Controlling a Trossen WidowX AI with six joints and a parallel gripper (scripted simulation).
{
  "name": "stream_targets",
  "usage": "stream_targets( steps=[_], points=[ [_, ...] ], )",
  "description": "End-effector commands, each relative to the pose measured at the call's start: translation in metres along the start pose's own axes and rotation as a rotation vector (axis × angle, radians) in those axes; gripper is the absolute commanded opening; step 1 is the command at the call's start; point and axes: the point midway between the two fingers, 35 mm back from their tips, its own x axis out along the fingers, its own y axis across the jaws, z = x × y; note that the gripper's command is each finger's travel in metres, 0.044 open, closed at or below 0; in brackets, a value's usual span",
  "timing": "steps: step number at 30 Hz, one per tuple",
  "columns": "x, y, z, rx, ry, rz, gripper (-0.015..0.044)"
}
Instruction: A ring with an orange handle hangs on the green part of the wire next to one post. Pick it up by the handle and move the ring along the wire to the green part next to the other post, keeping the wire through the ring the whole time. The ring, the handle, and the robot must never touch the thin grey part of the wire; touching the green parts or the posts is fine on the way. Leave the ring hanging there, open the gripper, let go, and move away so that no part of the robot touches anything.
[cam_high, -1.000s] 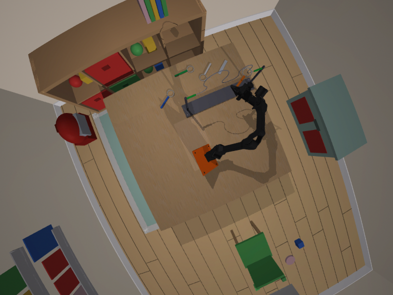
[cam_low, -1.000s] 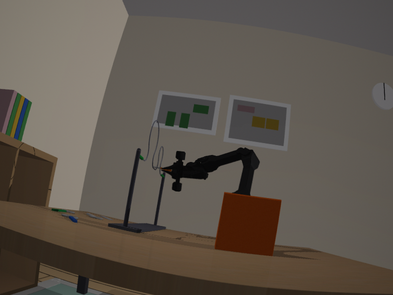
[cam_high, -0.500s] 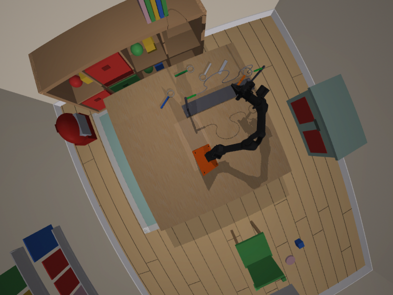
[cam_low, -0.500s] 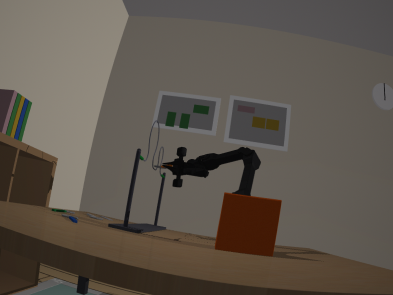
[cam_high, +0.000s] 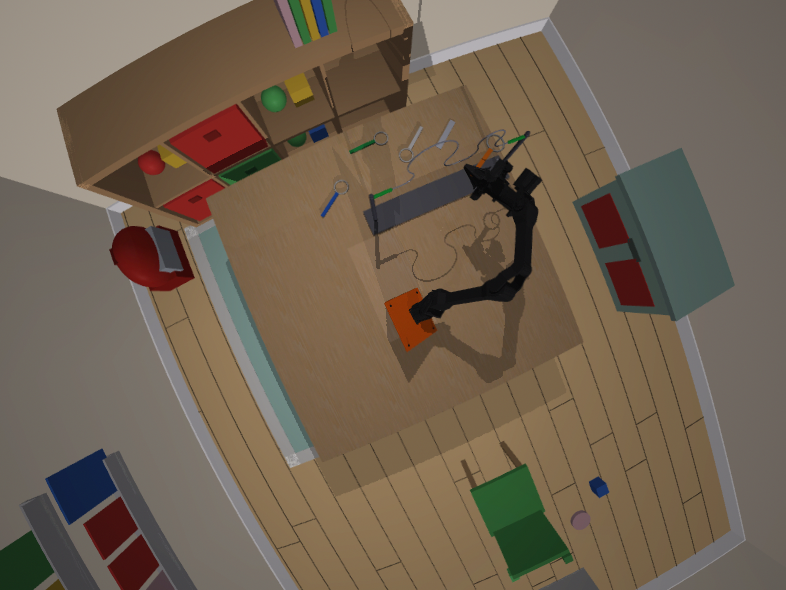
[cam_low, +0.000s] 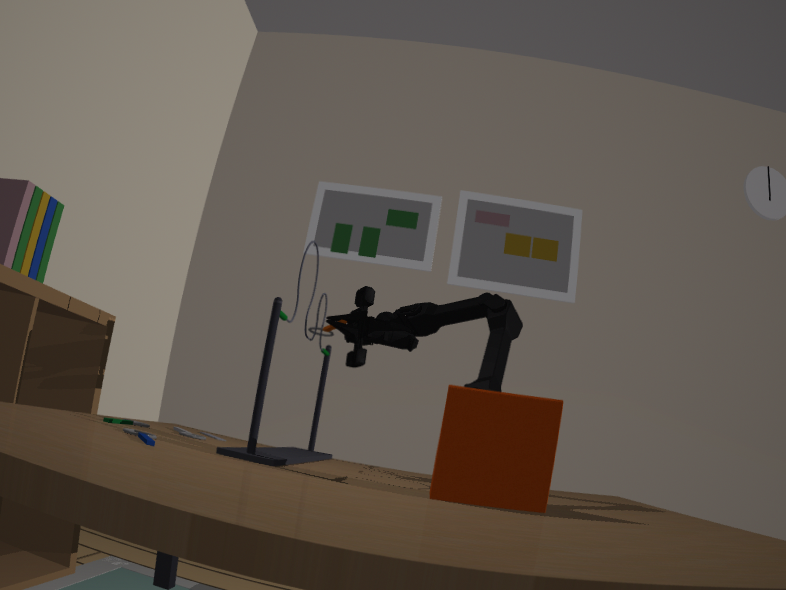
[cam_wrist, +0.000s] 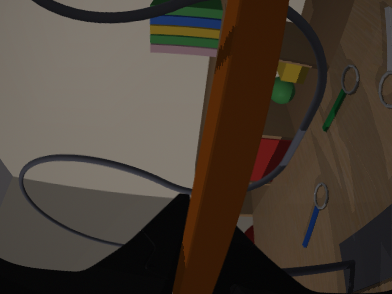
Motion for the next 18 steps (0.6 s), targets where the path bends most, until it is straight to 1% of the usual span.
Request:
stream_targets(
  steps=[1,18],
  points=[
    [-0.001,0.01,0.0,0.018,0.0,0.026,-0.015],
    [-0.003,0.033,0.003,0.128,0.006,0.078,-0.015]
  ],
)
